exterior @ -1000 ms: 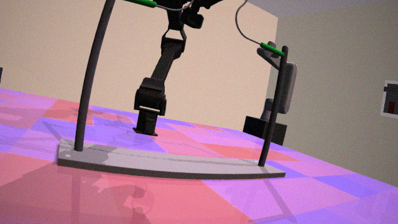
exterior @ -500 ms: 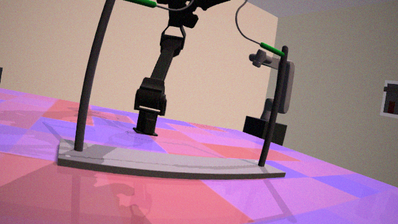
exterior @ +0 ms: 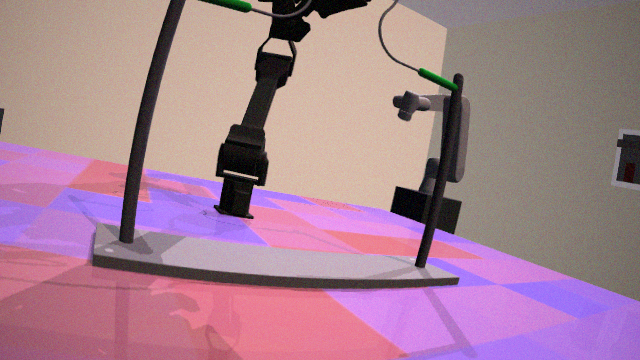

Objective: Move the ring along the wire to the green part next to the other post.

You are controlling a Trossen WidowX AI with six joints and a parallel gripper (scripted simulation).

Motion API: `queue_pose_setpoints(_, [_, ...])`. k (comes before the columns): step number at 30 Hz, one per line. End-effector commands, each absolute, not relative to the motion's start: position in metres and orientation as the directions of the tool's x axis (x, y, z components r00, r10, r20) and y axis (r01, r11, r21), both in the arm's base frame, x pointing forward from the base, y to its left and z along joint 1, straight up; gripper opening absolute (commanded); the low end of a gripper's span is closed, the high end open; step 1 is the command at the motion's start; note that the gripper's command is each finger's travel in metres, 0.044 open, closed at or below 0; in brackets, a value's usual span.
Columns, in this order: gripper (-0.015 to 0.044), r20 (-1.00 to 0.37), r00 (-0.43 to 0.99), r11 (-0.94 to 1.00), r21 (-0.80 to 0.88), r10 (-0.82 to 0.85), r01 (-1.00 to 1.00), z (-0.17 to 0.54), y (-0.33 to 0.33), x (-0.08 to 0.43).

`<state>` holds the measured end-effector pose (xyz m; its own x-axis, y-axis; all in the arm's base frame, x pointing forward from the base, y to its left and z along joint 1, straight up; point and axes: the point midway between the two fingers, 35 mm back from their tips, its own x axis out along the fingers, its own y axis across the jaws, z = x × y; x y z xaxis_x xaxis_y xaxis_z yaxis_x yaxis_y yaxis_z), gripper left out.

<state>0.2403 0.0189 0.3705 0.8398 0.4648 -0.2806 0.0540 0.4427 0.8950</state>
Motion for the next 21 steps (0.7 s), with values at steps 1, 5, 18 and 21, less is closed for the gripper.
queue_pose_setpoints(1, [-0.015, -0.304, 0.841, 0.492, 0.869, 0.447, 0.052, 0.3697, 0.0181, 0.2404])
queue_pose_setpoints(5, [-0.015, -0.328, 0.843, 0.541, 0.84, 0.427, 0.053, 0.3679, 0.0172, 0.2405])
queue_pose_setpoints(18, [-0.015, -0.4, 0.847, 0.69, 0.722, 0.35, 0.056, 0.3621, 0.0135, 0.2407])
queue_pose_setpoints(21, [-0.015, -0.415, 0.848, 0.722, 0.69, 0.33, 0.056, 0.3609, 0.0124, 0.2408])
